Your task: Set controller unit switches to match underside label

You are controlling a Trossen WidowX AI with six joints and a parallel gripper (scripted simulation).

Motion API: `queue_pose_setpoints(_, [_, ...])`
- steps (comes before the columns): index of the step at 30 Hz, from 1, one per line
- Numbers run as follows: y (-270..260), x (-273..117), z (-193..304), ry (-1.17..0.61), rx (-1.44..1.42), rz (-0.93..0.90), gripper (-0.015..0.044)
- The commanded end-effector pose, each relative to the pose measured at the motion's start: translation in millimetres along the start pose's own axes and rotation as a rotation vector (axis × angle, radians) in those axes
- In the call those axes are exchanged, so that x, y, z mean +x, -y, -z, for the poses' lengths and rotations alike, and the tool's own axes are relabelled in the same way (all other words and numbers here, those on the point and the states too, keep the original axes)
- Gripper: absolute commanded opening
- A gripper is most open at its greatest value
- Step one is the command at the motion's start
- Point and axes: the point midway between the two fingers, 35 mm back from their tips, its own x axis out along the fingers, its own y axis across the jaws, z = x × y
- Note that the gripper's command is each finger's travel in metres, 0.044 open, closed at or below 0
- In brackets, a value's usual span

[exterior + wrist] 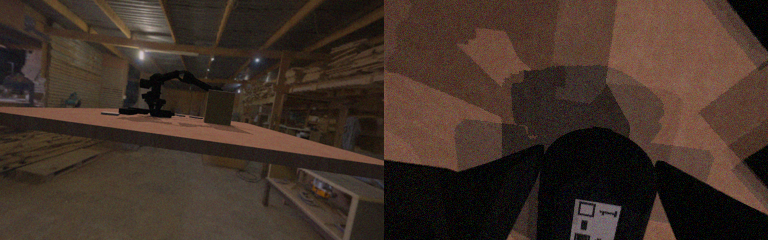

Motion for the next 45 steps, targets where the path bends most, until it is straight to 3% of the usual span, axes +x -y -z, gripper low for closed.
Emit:
queue_pose_setpoints(1, [0.6, 0.7, 0.5, -0.002, -0.001, 0.002, 0.0338])
queue_pose_setpoints(4, [0.2, -0.8, 0.2, 0.0, 0.0, 0.001, 0.0338])
queue_pose_setpoints(8, [0.1, 0.4, 0.2, -0.001, 0.0, 0.0, 0.044])
queue_pose_setpoints(18, [0.5, -3.1, 4.5, -0.001, 0.0, 0.0, 0.044])
queue_pose_setpoints(26, [-2.4, -37.2, 59.6, -0.002, -0.002, -0.002, 0.044])
queue_pose_setpoints(45, [-2.6, -37.8, 61.0, -0.002, -0.002, -0.002, 0.044])
